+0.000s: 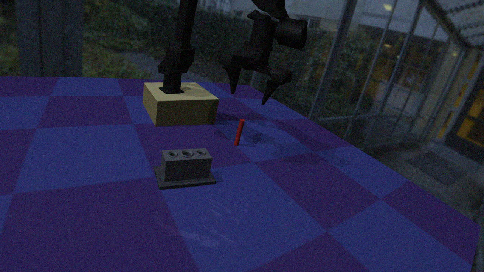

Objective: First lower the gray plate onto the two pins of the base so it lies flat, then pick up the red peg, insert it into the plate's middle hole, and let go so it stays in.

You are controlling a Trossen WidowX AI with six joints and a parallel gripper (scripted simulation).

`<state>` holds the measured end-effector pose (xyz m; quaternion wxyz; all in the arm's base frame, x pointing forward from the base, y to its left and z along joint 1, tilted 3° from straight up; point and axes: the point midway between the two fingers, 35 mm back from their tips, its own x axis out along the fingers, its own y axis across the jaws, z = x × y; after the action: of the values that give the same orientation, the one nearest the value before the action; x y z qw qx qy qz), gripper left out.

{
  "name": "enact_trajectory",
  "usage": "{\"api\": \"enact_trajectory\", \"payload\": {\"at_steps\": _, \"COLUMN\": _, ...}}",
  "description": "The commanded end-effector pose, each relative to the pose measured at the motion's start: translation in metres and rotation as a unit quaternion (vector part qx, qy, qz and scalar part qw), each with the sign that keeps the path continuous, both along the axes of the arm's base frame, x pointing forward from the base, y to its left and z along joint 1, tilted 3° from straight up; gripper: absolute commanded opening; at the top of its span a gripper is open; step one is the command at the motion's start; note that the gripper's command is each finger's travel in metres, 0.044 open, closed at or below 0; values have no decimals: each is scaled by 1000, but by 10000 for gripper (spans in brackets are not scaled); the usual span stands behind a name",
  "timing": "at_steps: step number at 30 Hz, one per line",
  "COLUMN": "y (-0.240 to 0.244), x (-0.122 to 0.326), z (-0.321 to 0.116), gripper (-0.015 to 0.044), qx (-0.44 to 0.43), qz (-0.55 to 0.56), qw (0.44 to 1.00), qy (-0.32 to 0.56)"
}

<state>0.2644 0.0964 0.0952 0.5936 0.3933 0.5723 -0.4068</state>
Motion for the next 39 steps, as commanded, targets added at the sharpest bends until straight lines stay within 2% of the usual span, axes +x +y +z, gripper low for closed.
{"api": "enact_trajectory", "payload": {"at_steps": 1, "y": 6, "x": -9, "z": -3, "gripper": 440, "qx": 0, "qz": 6, "qw": 1000, "qy": 3}}
{"api": "enact_trajectory", "payload": {"at_steps": 7, "y": 5, "x": -9, "z": -34, "gripper": 440, "qx": 0, "qz": 6, "qw": 1000, "qy": 3}}
{"api": "enact_trajectory", "payload": {"at_steps": 39, "y": 5, "x": -6, "z": -81, "gripper": 440, "qx": 0, "qz": 6, "qw": 1000, "qy": 3}}
